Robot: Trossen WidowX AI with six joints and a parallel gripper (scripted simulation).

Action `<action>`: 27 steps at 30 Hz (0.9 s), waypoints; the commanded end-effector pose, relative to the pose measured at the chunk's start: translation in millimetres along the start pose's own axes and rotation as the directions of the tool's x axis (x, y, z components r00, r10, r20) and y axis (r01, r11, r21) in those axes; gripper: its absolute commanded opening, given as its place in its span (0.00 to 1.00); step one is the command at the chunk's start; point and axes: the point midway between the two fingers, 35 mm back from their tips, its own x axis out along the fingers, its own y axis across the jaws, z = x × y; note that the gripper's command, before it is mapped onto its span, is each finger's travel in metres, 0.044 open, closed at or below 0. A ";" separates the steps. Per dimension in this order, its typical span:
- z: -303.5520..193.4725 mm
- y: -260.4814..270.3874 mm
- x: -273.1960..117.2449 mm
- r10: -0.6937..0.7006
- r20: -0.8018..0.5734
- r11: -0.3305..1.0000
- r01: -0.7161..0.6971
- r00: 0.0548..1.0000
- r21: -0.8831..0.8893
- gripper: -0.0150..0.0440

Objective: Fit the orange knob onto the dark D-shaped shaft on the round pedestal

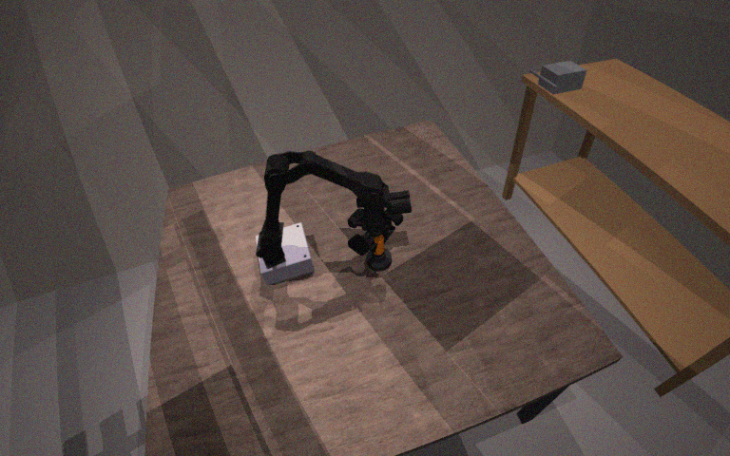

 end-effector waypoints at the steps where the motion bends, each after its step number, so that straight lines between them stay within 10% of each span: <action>1: -0.2 0.1 0.4 0.001 -0.001 1.000 -0.001 1.000 -0.008 0.25; 27: -0.1 0.3 1.4 0.001 -0.001 1.000 -0.001 1.000 -0.003 0.25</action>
